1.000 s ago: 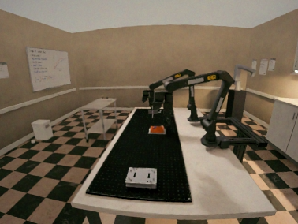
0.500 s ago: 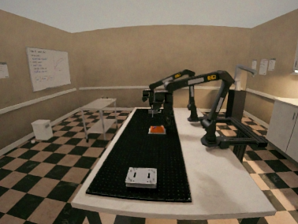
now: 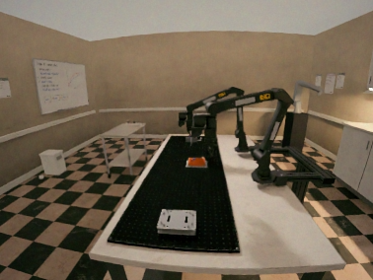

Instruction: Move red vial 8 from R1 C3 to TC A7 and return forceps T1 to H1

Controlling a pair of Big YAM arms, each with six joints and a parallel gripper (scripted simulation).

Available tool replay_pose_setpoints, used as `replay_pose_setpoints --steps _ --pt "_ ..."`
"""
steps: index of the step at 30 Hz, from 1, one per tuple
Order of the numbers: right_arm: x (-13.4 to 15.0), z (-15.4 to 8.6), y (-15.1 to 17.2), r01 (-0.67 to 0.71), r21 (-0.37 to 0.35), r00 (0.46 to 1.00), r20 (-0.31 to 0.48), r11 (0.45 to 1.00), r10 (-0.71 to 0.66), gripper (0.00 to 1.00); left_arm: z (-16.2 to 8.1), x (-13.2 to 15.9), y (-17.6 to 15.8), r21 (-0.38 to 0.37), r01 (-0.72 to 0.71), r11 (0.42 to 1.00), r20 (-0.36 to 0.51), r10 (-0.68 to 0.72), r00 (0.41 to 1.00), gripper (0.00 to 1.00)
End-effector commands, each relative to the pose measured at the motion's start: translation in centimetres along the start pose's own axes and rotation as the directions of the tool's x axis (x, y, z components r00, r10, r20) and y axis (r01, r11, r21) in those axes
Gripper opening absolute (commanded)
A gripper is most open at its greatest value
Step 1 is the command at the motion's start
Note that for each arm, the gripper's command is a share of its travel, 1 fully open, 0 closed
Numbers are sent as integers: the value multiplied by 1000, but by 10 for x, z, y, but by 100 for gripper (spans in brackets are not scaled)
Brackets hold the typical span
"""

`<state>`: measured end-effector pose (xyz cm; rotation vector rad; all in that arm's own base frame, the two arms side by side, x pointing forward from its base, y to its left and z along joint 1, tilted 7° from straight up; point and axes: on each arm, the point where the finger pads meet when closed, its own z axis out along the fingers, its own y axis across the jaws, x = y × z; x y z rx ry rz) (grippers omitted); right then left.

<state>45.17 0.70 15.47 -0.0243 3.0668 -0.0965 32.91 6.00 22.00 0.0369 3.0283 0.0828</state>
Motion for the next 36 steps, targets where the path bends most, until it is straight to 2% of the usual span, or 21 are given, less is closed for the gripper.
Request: replay_pose_setpoints --steps 1,11,26,29,36 --pt "-13 -14 -11 0 -3 999 48 1000 0 7 -17 -20 5 -6 -10 1000 32 10 999 100" --pt "-24 -24 -26 -1 -2 997 75 1000 1 7 -17 -20 5 -6 -10 1000 32 10 999 100" --pt "-21 -12 -51 1 -1 999 40 1000 -1 7 -17 -20 5 -6 -10 1000 32 10 999 100" --pt "-19 -10 -45 16 -2 999 34 1000 -16 7 -17 -20 5 -6 -10 1000 32 10 999 100" --pt "-20 -13 -65 2 0 999 32 1000 -2 7 -17 -20 5 -6 -10 1000 32 10 999 100"
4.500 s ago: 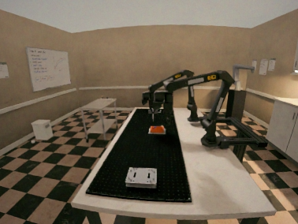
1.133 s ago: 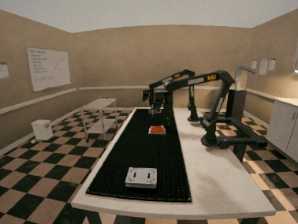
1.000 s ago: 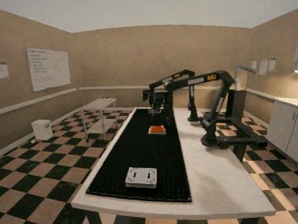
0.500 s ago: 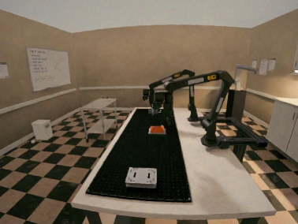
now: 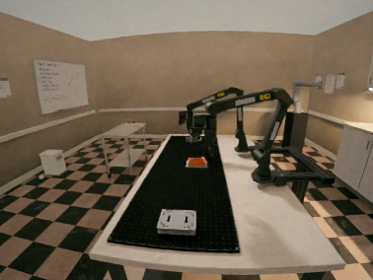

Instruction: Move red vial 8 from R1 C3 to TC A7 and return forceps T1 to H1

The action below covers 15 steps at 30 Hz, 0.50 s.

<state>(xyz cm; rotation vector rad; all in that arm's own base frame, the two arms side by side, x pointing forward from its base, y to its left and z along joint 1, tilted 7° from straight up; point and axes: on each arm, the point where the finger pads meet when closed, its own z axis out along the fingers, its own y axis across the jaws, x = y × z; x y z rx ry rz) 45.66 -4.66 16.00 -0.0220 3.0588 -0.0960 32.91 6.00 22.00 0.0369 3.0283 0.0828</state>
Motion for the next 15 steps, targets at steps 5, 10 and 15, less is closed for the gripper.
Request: replay_pose_setpoints --steps 5,10,15 --pt "-18 -13 -19 3 1 1000 29 1000 -3 7 -17 -20 5 -6 -10 1000 32 10 999 100" --pt "-15 -8 -17 19 -2 1000 17 1000 -19 7 -17 -20 5 -6 -10 1000 32 10 999 100" --pt "-19 -13 -33 3 2 1000 27 1000 -3 7 -17 -20 5 -6 -10 1000 32 10 999 100"
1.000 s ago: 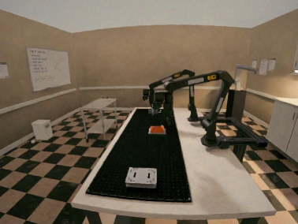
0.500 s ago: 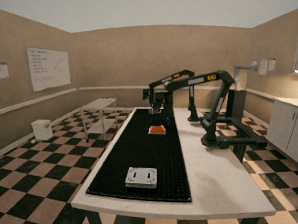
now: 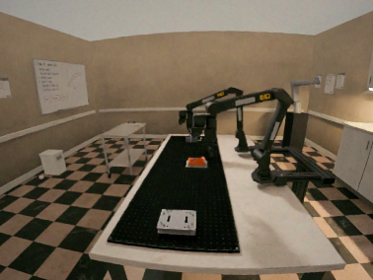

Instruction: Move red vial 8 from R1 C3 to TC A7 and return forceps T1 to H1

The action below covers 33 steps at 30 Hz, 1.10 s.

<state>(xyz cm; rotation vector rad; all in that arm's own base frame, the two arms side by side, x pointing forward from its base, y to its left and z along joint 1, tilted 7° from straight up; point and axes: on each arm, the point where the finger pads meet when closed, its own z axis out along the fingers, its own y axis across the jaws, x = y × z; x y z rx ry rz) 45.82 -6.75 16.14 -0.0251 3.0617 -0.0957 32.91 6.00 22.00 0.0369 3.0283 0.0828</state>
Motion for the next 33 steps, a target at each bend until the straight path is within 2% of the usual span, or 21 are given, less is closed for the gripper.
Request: replay_pose_setpoints --steps 1,9,12,14,28,29,31,33 --pt "-17 -13 -14 1 2 1000 29 1000 -1 7 -17 -20 5 -6 -10 1000 32 10 999 100" --pt "-16 -11 -27 2 1 1000 22 1000 -2 7 -17 -20 5 -6 -10 1000 32 10 999 100" --pt "-15 -9 -21 18 -1 1000 17 1000 -18 7 -17 -20 5 -6 -10 1000 32 10 999 100" --pt "-18 -13 -33 1 3 1000 28 1000 -1 7 -17 -20 5 -6 -10 1000 32 10 999 100" --pt "-19 -13 -54 2 4 1000 25 1000 -2 7 -17 -20 5 -6 -10 1000 32 10 999 100" --pt "-10 -2 -44 19 -5 1000 -2 1000 -19 7 -17 -20 5 -6 -10 1000 32 10 999 100" --pt "-19 -13 -59 2 4 1000 25 1000 -2 7 -17 -20 5 -6 -10 1000 32 10 999 100" --pt "-20 -14 -63 1 6 1000 29 1000 -2 7 -17 -20 5 -6 -10 1000 32 10 999 100"
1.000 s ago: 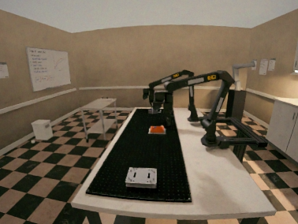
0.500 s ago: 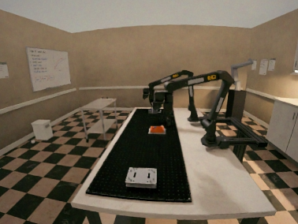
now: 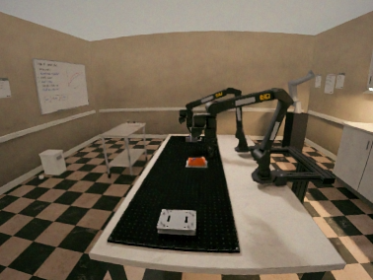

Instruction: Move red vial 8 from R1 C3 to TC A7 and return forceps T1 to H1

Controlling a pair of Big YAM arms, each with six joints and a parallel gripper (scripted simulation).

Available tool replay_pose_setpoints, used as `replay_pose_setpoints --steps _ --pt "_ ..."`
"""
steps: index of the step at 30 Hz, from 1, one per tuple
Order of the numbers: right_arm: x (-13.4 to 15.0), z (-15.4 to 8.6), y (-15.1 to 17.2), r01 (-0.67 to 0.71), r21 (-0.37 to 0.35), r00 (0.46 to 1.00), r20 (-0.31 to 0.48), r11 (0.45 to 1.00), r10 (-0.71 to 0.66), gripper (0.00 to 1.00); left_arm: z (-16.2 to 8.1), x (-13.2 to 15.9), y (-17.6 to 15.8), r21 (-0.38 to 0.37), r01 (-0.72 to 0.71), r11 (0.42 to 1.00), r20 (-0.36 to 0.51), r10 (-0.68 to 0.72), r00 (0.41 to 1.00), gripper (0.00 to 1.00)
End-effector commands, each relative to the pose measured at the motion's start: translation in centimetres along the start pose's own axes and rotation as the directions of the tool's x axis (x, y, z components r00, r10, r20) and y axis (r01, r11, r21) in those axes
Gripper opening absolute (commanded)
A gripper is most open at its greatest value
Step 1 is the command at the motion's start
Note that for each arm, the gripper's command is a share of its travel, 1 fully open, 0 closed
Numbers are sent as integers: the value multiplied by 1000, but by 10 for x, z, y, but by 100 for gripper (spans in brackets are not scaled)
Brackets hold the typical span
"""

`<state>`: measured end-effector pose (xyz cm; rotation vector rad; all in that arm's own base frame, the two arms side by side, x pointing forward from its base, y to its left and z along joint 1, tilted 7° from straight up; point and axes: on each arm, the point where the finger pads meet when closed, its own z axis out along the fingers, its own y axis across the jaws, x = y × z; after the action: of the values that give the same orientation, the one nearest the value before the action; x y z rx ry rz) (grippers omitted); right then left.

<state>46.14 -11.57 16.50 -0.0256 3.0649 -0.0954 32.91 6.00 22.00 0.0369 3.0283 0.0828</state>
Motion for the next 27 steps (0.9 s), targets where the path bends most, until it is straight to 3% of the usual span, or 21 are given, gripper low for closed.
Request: replay_pose_setpoints --steps 1,12,13,15,27 --pt "-17 -13 -16 1 6 1000 31 1000 -1 7 -17 -20 5 -6 -10 1000 32 10 999 100" --pt "-17 -13 -31 1 6 1000 28 1000 -1 7 -17 -20 5 -6 -10 1000 32 10 999 100" --pt "-10 -3 -21 20 -3 1000 5 1000 -20 7 -17 -20 5 -6 -10 1000 32 10 999 100" --pt "-17 -13 -36 1 6 1000 28 1000 -1 7 -17 -20 5 -6 -10 1000 32 10 999 100" --pt "-18 -14 -57 1 7 1000 28 1000 -2 7 -17 -20 5 -6 -10 1000 32 10 999 100"
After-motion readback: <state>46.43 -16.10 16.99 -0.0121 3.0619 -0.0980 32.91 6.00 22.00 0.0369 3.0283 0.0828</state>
